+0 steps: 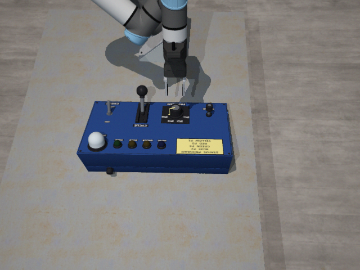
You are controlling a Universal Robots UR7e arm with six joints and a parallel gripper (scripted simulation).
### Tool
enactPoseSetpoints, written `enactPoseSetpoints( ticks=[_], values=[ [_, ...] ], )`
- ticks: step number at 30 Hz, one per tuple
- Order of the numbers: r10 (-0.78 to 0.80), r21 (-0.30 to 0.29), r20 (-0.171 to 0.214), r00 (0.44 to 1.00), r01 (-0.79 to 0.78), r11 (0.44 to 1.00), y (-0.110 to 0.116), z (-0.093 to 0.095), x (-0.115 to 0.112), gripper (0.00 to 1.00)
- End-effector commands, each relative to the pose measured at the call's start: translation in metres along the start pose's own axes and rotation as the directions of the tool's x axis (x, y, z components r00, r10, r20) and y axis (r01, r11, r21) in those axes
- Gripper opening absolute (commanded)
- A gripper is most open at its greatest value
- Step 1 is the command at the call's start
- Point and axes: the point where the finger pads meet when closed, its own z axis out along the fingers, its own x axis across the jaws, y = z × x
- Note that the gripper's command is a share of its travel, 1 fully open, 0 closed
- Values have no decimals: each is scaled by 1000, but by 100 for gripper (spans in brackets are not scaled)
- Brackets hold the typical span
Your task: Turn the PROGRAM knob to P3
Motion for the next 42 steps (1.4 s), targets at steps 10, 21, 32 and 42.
enactPoseSetpoints(
  ticks=[10, 21, 32, 42],
  values=[
    [0, 0, 0, 1000, 0, 1000, 0, 44, 0, 100],
    [0, 0, 0, 1000, 0, 1000, 0, 72, 0, 100],
    [0, 0, 0, 1000, 0, 1000, 0, 78, 0, 100],
    [0, 0, 0, 1000, 0, 1000, 0, 78, 0, 100]
  ],
)
